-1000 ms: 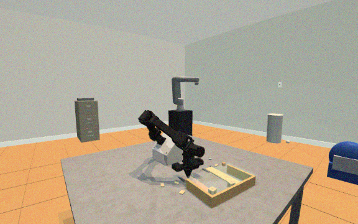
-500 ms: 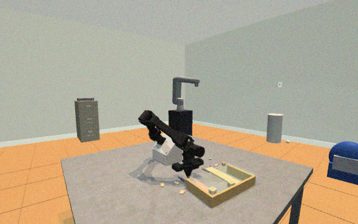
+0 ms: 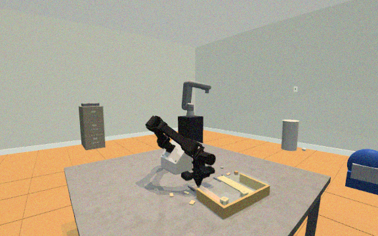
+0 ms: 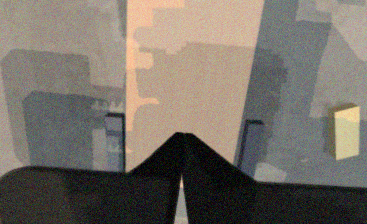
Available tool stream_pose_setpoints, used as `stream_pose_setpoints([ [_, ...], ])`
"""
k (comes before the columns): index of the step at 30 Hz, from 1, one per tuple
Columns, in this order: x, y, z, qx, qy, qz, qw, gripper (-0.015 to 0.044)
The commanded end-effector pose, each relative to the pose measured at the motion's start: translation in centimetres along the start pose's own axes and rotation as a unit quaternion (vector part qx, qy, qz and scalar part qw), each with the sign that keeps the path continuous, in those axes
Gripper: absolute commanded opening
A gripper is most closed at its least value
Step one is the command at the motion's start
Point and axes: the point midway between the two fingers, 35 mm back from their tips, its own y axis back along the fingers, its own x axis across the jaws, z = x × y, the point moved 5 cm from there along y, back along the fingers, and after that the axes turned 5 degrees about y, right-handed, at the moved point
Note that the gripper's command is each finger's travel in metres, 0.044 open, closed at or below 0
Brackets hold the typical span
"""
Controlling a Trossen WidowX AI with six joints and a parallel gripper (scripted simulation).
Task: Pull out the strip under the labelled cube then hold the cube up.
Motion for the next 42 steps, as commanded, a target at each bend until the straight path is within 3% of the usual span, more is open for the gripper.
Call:
stream_pose_setpoints([
  [1, 0.1, -0.4, -1.0, 0.008, 0.005, 0.0, 1.0, 0.0],
  [42, 0.5, -0.5, -7.2, 0.01, 0.006, 0.0, 1.0, 0.0],
])
